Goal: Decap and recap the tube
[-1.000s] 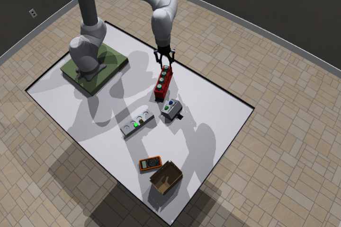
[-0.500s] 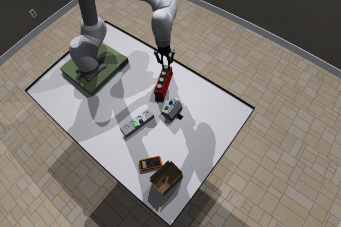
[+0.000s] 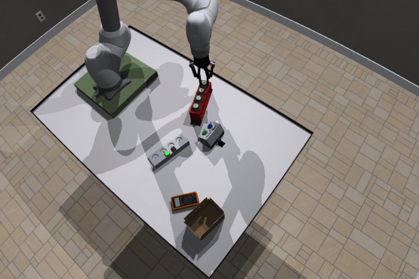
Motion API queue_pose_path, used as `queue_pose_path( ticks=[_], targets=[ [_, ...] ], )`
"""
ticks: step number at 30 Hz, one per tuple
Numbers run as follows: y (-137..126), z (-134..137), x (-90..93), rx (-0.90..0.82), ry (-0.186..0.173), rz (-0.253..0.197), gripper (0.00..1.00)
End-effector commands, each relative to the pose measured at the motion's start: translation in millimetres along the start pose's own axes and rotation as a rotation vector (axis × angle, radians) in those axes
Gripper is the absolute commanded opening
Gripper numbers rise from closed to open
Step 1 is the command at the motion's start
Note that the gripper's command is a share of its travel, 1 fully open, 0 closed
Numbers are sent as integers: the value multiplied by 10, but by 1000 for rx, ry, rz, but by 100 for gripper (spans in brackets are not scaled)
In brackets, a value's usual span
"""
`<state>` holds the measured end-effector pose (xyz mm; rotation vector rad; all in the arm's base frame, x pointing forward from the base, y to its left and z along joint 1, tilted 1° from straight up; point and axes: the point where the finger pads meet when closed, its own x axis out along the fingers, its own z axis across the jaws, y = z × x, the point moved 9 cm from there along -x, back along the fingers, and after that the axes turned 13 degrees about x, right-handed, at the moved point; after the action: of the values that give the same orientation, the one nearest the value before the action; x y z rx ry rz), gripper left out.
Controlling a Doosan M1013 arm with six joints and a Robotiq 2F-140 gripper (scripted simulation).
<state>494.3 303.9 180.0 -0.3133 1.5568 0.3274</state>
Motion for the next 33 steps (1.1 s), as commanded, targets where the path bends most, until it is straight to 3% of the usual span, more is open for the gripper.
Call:
queue_pose_path(
  ticks=[1, 22, 26, 27, 33],
  targets=[
    [1, 3, -6, 72, -1, 0, 30],
    [1, 3, -5, 452, -1, 0, 30],
    [1, 3, -5, 461, -1, 0, 30],
    [1, 3, -5, 461, -1, 0, 41],
    [1, 3, -5, 461, -1, 0, 41]
  ],
)
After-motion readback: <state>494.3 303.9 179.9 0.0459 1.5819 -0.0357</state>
